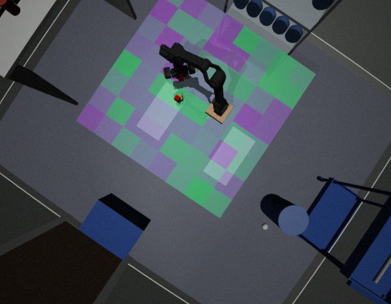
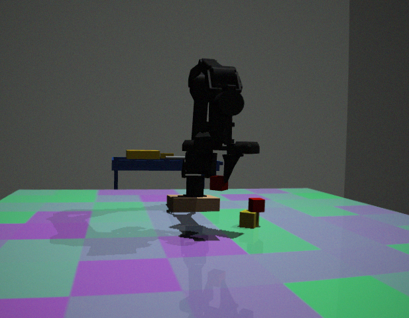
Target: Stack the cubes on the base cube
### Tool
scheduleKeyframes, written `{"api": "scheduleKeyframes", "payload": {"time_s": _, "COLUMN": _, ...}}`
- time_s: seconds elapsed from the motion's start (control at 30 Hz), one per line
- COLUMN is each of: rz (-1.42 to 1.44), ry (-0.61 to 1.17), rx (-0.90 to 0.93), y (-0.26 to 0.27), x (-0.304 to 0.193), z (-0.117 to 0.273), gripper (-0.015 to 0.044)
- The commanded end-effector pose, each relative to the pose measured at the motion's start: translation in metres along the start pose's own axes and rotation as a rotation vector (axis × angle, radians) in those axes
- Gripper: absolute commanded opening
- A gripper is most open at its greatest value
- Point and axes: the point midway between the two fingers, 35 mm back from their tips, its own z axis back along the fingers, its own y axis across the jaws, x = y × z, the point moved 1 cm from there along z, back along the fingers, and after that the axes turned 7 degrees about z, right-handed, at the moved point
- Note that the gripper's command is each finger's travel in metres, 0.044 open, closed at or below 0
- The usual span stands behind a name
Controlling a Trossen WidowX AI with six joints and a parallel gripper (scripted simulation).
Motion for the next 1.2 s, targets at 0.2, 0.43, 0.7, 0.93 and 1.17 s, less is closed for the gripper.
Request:
{"api": "scheduleKeyframes", "payload": {"time_s": 0.2, "rz": -0.183, "ry": -0.007, "rx": 0.002, "y": 0.012, "x": -0.02, "z": 0.003, "gripper": 0.0105}}
{"api": "scheduleKeyframes", "payload": {"time_s": 0.43, "rz": -0.356, "ry": -0.005, "rx": 0.004, "y": 0.023, "x": -0.039, "z": 0.002, "gripper": 0.0105}}
{"api": "scheduleKeyframes", "payload": {"time_s": 0.7, "rz": -0.554, "ry": -0.002, "rx": 0.004, "y": 0.033, "x": -0.062, "z": 0.0, "gripper": 0.0105}}
{"api": "scheduleKeyframes", "payload": {"time_s": 0.93, "rz": -0.689, "ry": 0.0, "rx": 0.004, "y": 0.038, "x": -0.078, "z": -0.001, "gripper": 0.0105}}
{"api": "scheduleKeyframes", "payload": {"time_s": 1.17, "rz": -0.691, "ry": 0.0, "rx": 0.004, "y": 0.038, "x": -0.078, "z": -0.012, "gripper": 0.0105}}
